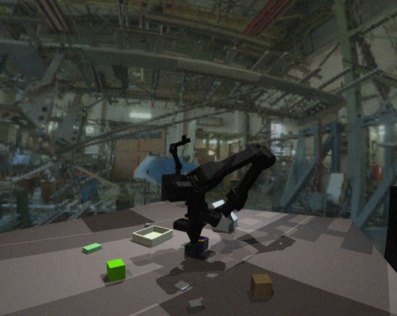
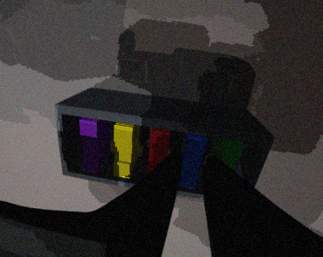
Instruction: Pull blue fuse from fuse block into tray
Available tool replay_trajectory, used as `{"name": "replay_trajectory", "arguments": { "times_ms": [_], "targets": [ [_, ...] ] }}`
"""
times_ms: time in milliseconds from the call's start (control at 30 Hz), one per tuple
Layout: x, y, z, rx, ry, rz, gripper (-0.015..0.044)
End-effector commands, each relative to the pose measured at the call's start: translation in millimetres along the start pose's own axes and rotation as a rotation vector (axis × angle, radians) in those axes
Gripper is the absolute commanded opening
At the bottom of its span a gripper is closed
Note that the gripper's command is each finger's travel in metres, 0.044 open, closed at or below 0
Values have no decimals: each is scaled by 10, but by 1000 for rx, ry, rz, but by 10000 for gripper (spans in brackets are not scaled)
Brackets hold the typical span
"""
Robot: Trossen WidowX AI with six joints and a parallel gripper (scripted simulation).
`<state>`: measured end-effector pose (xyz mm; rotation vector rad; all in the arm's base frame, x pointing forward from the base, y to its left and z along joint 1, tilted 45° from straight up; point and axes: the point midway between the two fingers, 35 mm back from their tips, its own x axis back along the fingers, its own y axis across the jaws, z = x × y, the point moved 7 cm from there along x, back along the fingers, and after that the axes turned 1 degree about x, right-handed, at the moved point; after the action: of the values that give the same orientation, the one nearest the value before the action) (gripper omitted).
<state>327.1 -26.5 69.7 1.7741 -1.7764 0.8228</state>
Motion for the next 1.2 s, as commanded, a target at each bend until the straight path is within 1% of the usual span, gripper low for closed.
{"name": "replay_trajectory", "arguments": {
  "times_ms": [0, 67, 367, 1167],
  "targets": [
    [-30, 4, 6, -8, -4, 1, 61],
    [-30, 4, 6, -8, -4, 1, 61],
    [-17, 3, 1, -1, -1, -1, 1],
    [72, -1, 5, -3, -1, -1, 0]
  ]
}}
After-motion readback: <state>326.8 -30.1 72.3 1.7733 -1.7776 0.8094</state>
